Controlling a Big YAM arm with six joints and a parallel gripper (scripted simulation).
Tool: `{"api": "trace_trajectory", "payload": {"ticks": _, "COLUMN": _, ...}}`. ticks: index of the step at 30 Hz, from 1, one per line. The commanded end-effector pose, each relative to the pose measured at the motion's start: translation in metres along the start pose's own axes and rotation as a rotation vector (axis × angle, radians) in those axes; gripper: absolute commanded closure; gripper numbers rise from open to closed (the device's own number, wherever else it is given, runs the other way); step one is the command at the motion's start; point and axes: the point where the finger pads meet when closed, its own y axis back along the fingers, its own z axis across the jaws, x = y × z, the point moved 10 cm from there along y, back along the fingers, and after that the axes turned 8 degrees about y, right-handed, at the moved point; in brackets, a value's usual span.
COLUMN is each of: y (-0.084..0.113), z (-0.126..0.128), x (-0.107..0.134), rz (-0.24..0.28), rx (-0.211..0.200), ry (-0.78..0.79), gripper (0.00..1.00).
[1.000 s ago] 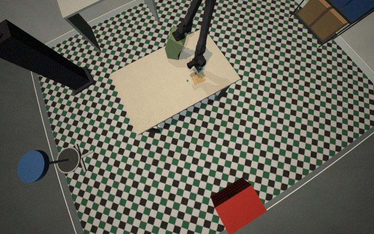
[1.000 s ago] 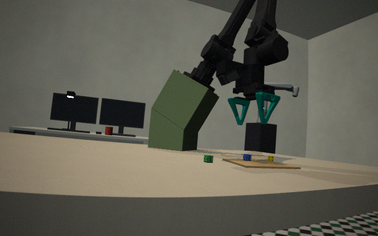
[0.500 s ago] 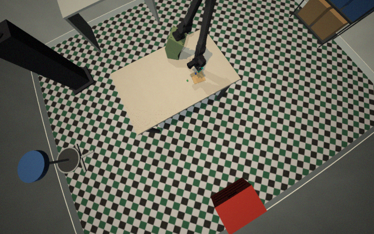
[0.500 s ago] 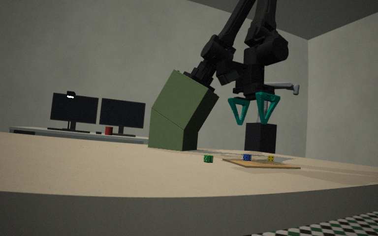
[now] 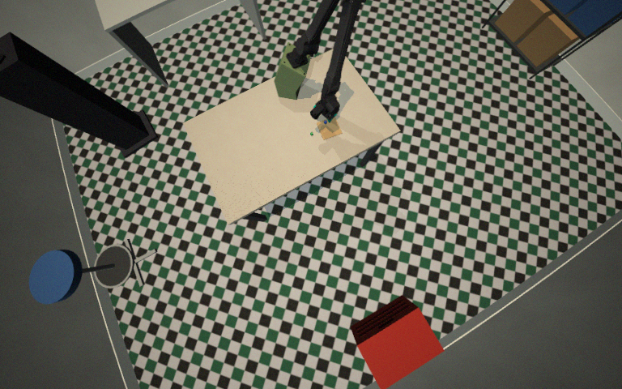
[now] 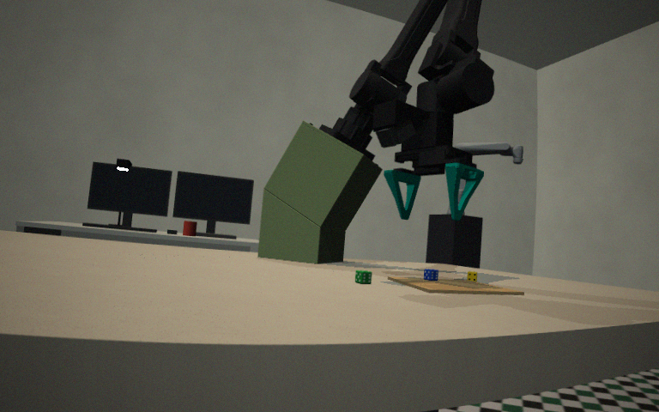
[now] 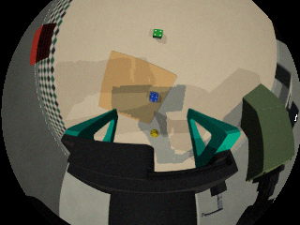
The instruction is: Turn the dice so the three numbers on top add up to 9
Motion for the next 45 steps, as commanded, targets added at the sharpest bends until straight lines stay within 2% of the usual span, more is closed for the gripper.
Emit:
{"api": "trace_trajectory", "payload": {"ticks": 1, "y": 0.001, "z": 0.006, "x": -0.018, "rz": -0.011, "rx": -0.008, "ry": 0.192, "gripper": 0.0}}
{"api": "trace_trajectory", "payload": {"ticks": 14, "y": -0.004, "z": 0.0, "x": -0.05, "rz": -0.013, "rx": -0.004, "ry": 0.597, "gripper": 0.0}}
{"api": "trace_trajectory", "payload": {"ticks": 17, "y": -0.005, "z": 0.0, "x": -0.052, "rz": -0.013, "rx": -0.004, "ry": 0.614, "gripper": 0.0}}
{"api": "trace_trajectory", "payload": {"ticks": 19, "y": -0.006, "z": -0.002, "x": -0.061, "rz": -0.012, "rx": -0.003, "ry": 0.729, "gripper": 0.0}}
{"api": "trace_trajectory", "payload": {"ticks": 30, "y": -0.01, "z": -0.011, "x": -0.089, "rz": -0.013, "rx": -0.003, "ry": 1.077, "gripper": 0.0}}
{"api": "trace_trajectory", "payload": {"ticks": 33, "y": -0.01, "z": -0.012, "x": -0.09, "rz": -0.013, "rx": -0.003, "ry": 1.087, "gripper": 0.0}}
{"api": "trace_trajectory", "payload": {"ticks": 36, "y": -0.012, "z": -0.016, "x": -0.103, "rz": -0.019, "rx": -0.006, "ry": 1.238, "gripper": 0.0}}
{"api": "trace_trajectory", "payload": {"ticks": 45, "y": -0.016, "z": -0.023, "x": -0.115, "rz": -0.012, "rx": -0.006, "ry": 1.43, "gripper": 0.0}}
